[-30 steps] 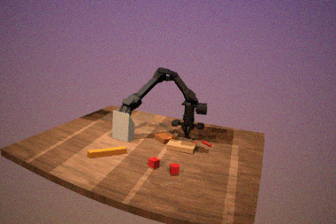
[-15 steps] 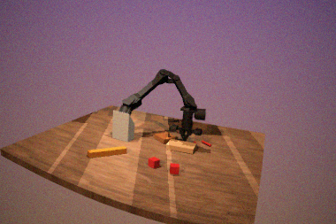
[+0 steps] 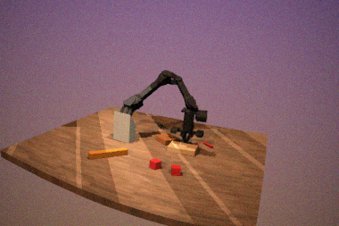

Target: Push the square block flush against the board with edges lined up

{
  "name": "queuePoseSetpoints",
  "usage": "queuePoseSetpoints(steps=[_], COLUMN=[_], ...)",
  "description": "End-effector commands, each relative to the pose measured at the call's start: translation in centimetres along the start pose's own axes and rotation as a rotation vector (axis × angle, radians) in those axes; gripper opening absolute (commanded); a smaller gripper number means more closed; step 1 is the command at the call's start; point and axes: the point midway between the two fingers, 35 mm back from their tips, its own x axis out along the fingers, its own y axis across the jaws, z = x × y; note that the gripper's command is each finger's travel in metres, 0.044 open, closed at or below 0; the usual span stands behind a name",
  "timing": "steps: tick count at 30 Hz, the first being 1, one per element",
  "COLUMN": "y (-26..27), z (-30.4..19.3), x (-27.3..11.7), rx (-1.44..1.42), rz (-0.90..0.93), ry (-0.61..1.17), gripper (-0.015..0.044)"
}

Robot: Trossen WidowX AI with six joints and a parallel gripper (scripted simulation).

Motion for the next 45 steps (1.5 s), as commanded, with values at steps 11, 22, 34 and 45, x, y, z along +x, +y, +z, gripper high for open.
queuePoseSetpoints(steps=[11, 22, 34, 45], y=[0.4, 0.4, 0.4, 0.4], z=[-2.8, -3.0, -3.0, -3.0], x=[0.3, 0.3, 0.3, 0.3], rx=[0.004, 0.004, 0.004, 0.004], rz=[0.009, 0.009, 0.009, 0.009], ry=[0.006, 0.006, 0.006, 0.006], gripper=[0.0, 0.0, 0.0, 0.0])
